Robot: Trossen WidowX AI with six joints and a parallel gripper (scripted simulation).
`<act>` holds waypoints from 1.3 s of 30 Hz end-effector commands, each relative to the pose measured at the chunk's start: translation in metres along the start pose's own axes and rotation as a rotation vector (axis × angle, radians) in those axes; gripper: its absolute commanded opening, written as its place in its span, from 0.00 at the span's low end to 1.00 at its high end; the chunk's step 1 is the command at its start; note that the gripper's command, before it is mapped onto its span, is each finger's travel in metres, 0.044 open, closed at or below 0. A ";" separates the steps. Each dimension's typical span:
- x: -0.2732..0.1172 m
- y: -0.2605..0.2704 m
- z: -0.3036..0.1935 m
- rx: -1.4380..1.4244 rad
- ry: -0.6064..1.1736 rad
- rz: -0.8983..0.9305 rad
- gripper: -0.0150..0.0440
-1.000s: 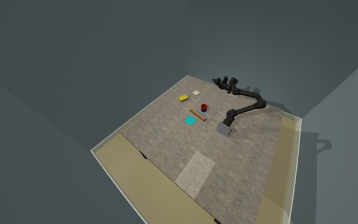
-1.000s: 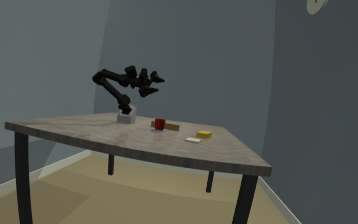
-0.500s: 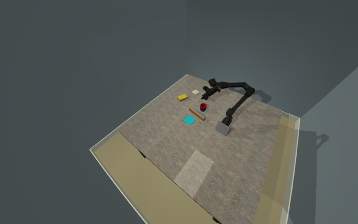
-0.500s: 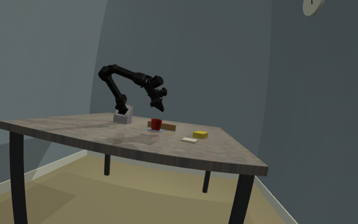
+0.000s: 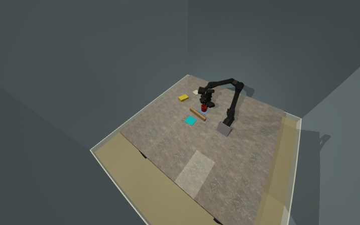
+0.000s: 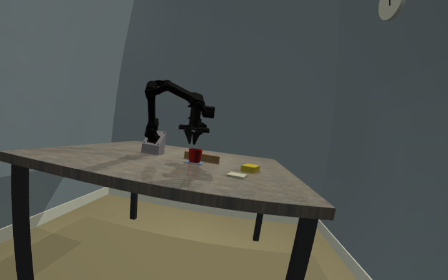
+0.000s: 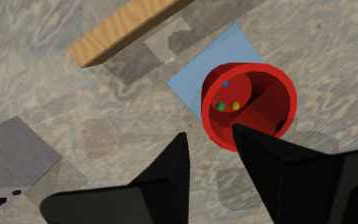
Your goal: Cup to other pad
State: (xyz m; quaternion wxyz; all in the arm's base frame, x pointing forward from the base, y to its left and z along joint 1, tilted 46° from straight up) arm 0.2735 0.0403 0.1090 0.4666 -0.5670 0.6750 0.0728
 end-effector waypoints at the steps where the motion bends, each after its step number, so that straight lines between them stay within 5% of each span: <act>1: -0.001 -0.002 0.000 -0.013 0.006 -0.010 0.50; 39: 0.059 -0.002 0.000 -0.012 0.007 -0.012 0.50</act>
Point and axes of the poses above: the point midway between the two fingers, 35 mm back from their tips, its own x axis out along the fingers, its own y axis across the jaws, z = x × y, the point moved 4 cm from there along -x, back along the fingers, and after that the axes turned 12 degrees about x, right-handed, at the moved point
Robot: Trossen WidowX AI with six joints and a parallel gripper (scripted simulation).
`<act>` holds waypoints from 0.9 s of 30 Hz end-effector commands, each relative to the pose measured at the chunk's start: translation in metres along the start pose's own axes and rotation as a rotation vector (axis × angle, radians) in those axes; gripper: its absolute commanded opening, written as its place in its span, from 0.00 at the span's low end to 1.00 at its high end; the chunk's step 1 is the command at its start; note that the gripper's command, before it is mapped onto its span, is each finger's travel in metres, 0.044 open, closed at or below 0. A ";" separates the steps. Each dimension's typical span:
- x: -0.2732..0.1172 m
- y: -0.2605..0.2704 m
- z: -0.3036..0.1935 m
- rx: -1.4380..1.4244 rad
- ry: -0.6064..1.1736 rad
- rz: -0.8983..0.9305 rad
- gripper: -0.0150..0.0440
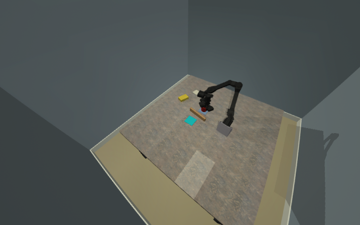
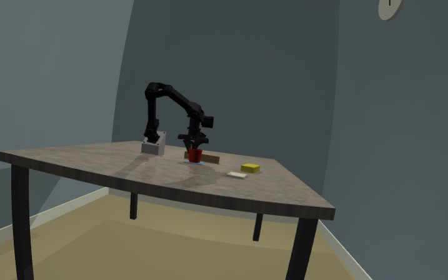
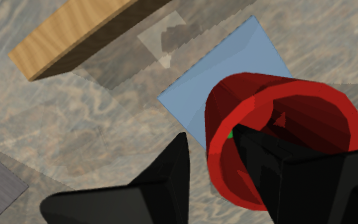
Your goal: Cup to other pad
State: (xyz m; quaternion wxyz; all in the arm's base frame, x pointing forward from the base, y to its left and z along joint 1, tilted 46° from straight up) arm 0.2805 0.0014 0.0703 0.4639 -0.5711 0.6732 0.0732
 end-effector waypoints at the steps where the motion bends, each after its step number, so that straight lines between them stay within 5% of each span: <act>1: 0.006 0.000 -0.001 -0.005 0.005 -0.005 0.50; 21: 0.007 0.001 -0.001 0.000 0.003 0.001 0.26; 27: -0.002 0.000 0.000 -0.001 0.001 0.001 0.25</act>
Point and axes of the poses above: the point midway between the two fingers, 35 mm back from their tips, its own x axis out along the fingers, its own y axis across the jaws, z = x × y, the point moved 4 cm from there along -x, back along the fingers, and after that the axes turned 12 degrees about x, right-handed, at the moved point
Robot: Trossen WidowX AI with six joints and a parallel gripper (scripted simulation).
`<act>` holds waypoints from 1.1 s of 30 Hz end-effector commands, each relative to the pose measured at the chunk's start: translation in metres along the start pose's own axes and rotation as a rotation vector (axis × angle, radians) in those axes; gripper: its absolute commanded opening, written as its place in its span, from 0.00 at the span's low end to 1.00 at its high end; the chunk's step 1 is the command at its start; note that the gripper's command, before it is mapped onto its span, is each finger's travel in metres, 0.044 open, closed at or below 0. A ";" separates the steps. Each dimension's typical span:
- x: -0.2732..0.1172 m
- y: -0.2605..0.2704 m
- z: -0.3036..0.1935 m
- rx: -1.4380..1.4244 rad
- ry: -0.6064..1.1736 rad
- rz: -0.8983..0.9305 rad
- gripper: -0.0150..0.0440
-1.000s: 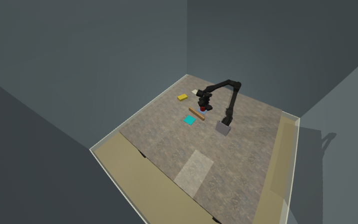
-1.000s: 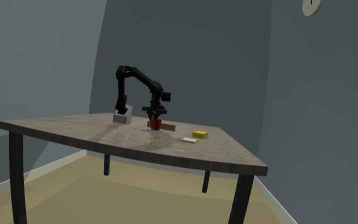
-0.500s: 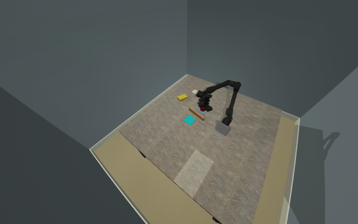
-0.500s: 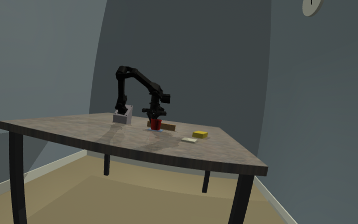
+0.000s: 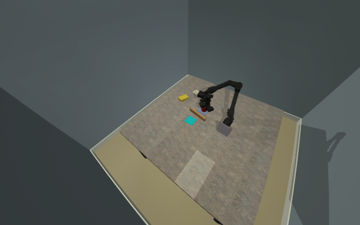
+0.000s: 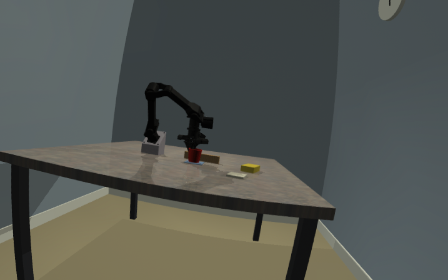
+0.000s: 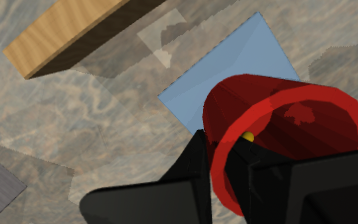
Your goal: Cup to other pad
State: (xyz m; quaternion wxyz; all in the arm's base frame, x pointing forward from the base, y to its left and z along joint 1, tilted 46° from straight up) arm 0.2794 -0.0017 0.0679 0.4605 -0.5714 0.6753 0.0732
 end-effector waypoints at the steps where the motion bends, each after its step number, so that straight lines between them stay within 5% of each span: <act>1: -0.009 -0.001 0.002 0.003 -0.005 -0.001 0.25; 17: -0.064 0.000 0.001 -0.001 -0.003 -0.005 0.25; 33: -0.063 0.000 0.000 -0.006 0.001 -0.010 0.25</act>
Point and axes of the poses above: the point midway between the two fingers, 35 mm back from their tips, its own x axis out along the fingers, its own y axis across the jaws, z = x × y, the point moved 4 cm from there along -x, back along the fingers, and after that the axes turned 12 degrees about x, right-handed, at the moved point
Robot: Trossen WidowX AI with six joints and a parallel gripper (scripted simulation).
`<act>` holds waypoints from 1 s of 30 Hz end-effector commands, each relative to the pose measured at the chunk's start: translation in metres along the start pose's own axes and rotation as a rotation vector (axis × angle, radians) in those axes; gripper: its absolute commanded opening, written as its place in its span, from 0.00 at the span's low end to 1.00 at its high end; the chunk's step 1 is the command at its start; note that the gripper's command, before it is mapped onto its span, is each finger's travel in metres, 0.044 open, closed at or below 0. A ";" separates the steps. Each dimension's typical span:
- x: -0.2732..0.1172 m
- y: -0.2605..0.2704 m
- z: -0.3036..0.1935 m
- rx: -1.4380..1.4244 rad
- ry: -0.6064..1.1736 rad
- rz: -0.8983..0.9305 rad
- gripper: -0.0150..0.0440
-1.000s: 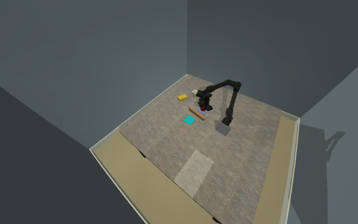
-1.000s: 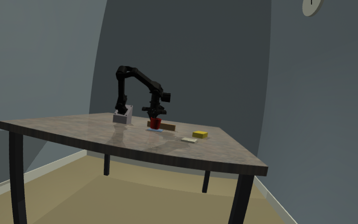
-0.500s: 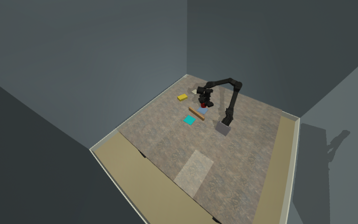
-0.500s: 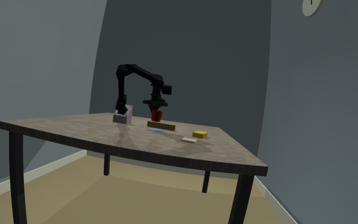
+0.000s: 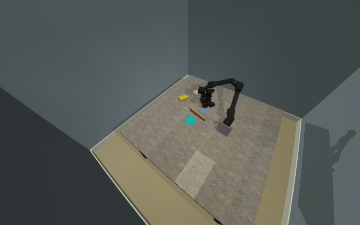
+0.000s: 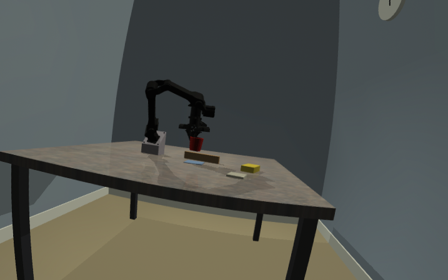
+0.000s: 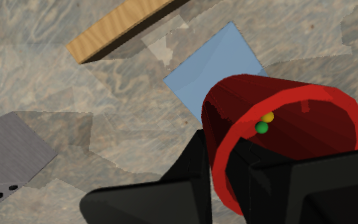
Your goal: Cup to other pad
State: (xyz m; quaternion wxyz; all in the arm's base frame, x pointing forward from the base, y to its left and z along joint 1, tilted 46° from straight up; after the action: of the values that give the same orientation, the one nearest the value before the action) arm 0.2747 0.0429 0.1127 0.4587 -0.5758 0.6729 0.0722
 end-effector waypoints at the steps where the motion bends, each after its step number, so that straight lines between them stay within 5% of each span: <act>1: 0.000 0.000 0.000 -0.001 -0.001 -0.001 0.25; 30: -0.001 0.031 0.051 0.004 -0.008 0.005 0.25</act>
State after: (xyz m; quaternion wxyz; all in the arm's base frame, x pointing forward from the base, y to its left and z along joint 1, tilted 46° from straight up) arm 0.2754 0.0794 0.0744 0.4579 -0.5751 0.6740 0.0731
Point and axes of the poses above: the point midway between the two fingers, 35 mm back from their tips, its own x axis out along the fingers, its own y axis across the jaws, z = x × y, the point moved 4 cm from there along -x, back along the fingers, and after that the axes turned 12 degrees about x, right-handed, at the moved point
